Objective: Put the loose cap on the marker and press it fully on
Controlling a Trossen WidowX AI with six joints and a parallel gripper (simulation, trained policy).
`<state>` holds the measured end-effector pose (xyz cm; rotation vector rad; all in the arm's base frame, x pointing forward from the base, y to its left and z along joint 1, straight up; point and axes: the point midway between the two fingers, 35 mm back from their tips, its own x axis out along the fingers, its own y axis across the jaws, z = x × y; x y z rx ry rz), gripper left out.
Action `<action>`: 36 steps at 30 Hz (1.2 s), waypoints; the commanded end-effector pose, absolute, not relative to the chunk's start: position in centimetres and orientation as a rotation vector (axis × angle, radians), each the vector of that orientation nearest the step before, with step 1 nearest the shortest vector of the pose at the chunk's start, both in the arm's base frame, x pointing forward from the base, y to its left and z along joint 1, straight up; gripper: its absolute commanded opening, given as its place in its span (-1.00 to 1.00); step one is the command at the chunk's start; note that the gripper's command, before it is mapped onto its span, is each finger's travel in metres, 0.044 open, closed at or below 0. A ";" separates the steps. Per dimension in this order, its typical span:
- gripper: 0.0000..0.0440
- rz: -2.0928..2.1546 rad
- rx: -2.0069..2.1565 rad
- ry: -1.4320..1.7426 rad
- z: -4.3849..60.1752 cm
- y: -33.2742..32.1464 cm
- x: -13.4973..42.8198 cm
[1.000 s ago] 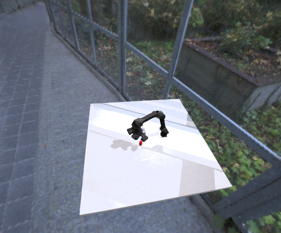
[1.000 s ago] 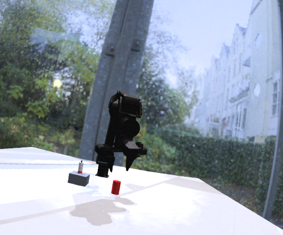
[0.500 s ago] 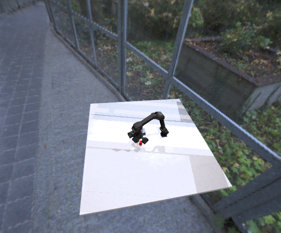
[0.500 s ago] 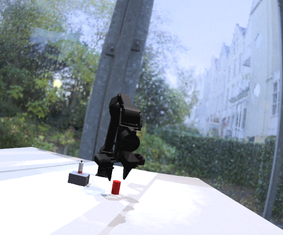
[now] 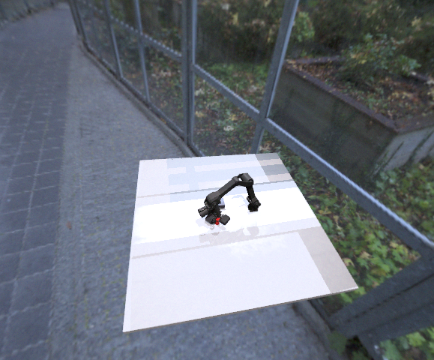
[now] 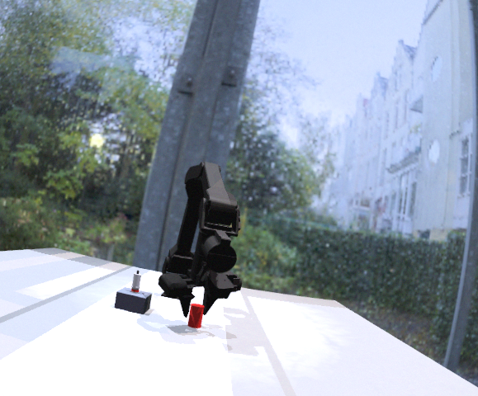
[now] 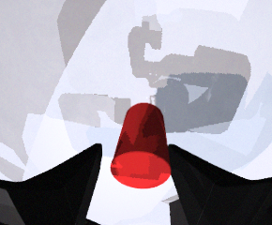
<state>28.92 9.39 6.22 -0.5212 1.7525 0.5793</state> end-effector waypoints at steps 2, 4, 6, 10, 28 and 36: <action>-0.33 0.579 -0.550 1.744 5.8 9.2 28.7; -0.57 0.576 -0.555 1.730 6.2 9.2 28.8; -0.62 0.568 -0.554 1.710 6.9 9.0 29.1; -0.64 0.554 -0.561 1.668 8.3 8.7 29.6; -0.68 0.503 -0.502 1.603 14.4 5.0 29.7; -0.73 0.479 -0.450 1.626 16.0 2.5 28.4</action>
